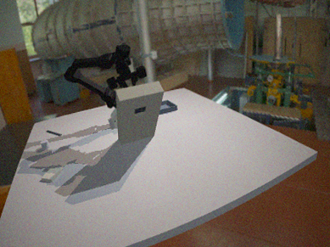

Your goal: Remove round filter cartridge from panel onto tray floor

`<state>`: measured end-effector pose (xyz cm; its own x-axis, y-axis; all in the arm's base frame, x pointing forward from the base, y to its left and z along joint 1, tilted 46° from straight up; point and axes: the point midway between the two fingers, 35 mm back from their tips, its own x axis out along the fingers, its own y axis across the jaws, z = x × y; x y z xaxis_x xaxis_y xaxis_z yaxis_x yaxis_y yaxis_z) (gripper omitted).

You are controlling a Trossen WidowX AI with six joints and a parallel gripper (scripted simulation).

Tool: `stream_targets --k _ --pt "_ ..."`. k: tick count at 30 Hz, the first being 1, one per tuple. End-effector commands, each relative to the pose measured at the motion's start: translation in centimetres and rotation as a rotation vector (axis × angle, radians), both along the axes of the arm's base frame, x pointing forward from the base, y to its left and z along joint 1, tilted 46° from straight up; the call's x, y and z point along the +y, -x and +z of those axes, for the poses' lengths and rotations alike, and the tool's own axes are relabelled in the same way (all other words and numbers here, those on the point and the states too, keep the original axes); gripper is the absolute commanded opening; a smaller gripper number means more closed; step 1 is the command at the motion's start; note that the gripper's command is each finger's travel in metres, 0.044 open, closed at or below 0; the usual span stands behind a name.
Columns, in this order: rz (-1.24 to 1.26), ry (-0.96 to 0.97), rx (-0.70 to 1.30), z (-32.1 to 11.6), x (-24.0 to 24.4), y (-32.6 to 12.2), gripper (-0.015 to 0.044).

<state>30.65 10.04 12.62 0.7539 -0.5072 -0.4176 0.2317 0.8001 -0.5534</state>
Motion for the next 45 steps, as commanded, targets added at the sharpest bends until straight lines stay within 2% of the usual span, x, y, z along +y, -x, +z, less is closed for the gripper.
stream_targets --k 1,34,45 --pt "-0.003 -0.004 0.007 -0.3 -0.2 0.0 0.0092" --pt "-0.003 -0.003 0.002 -2.5 -2.9 -4.0 0.0092" --pt "-0.003 -0.002 0.002 -2.7 -3.0 -4.0 0.0092"
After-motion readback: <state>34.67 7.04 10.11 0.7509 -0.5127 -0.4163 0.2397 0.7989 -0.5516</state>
